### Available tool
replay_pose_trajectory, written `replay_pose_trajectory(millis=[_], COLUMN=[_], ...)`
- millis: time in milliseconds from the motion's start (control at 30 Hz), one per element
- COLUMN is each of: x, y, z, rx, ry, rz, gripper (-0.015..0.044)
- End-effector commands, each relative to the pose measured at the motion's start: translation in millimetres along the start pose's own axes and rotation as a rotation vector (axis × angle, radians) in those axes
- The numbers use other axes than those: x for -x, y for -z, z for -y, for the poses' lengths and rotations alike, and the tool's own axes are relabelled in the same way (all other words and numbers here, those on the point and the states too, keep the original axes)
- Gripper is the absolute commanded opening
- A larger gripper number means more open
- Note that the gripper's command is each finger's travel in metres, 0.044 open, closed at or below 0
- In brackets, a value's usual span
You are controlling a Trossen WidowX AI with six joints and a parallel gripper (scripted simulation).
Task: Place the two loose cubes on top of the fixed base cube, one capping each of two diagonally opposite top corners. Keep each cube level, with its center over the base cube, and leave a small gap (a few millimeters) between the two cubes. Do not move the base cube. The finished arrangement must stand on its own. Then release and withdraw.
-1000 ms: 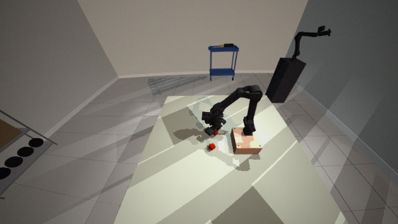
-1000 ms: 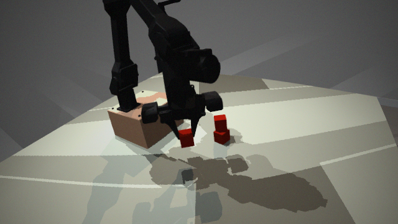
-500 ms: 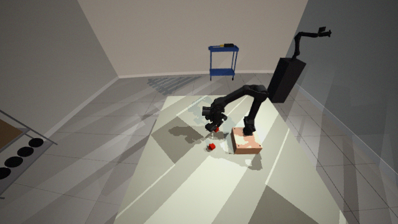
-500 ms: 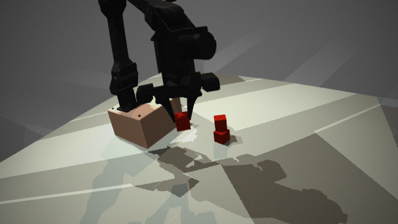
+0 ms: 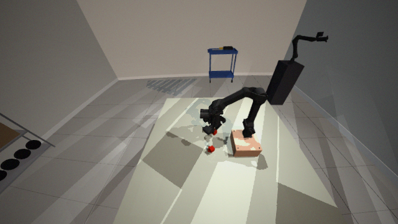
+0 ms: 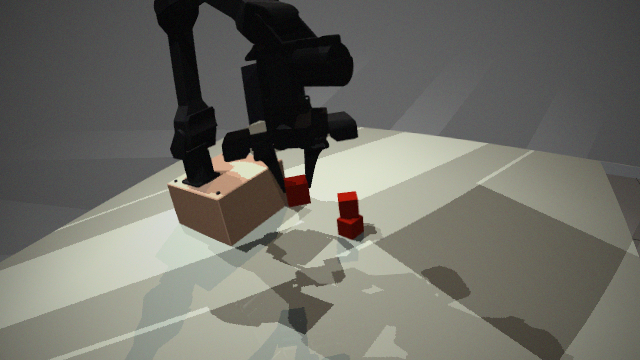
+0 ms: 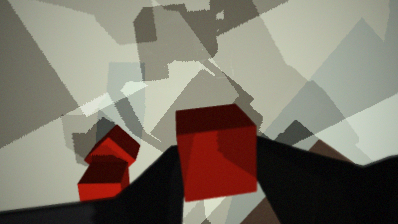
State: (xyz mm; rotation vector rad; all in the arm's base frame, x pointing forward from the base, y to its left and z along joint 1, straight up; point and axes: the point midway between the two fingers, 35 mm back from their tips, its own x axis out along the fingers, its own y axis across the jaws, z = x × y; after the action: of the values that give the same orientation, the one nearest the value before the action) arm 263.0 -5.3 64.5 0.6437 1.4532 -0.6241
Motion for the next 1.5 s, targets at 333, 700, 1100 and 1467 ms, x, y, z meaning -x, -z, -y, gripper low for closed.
replay_pose_trajectory(millis=[333, 700, 1100, 1467], x=[-5.3, -9.5, -22.7, -42.6], y=[10.0, 20.4, 26.6, 27.7], z=[-39.6, -68.3, -81.7, -80.3], rx=[-0.036, -0.077, -0.104, -0.104], ry=[0.003, 0.002, 0.002, 0.002], rz=[-0.003, -0.006, -0.008, -0.008], gripper=[0.0105, 0.0105, 0.0105, 0.0105])
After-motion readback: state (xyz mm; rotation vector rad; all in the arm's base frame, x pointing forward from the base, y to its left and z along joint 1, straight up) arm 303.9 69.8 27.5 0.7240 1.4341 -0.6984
